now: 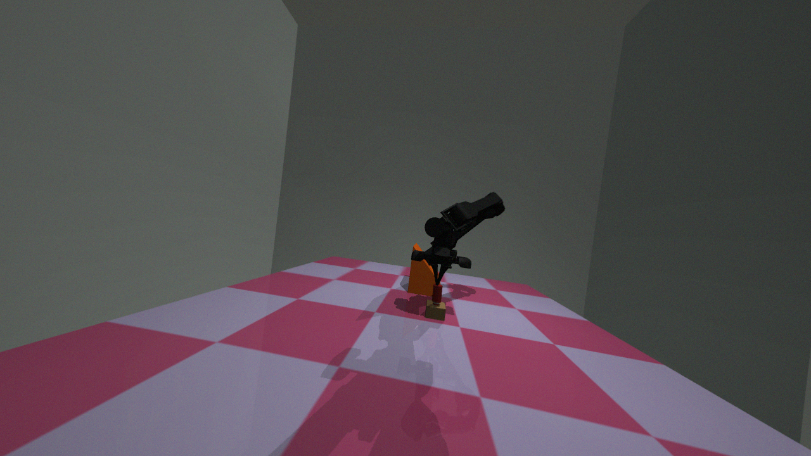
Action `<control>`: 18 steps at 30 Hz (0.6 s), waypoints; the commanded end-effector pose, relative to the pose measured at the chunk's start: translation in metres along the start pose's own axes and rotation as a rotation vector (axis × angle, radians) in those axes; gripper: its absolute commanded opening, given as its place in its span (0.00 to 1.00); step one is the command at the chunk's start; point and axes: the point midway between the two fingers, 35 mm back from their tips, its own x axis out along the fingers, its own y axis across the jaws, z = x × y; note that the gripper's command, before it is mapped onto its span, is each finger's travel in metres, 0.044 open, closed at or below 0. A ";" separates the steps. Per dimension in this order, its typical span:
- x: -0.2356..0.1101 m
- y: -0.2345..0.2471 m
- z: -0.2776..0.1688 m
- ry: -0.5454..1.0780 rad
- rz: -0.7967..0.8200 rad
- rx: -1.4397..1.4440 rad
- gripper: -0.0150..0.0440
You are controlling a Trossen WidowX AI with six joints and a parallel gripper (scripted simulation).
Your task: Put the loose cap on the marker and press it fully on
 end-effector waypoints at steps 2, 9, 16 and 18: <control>-0.001 0.000 0.000 -0.002 0.000 -0.002 0.25; -0.053 -0.003 0.004 -0.002 -0.008 0.002 0.25; -0.090 -0.001 0.000 0.001 -0.004 0.003 0.25; -0.090 -0.001 0.000 0.001 -0.004 0.003 0.34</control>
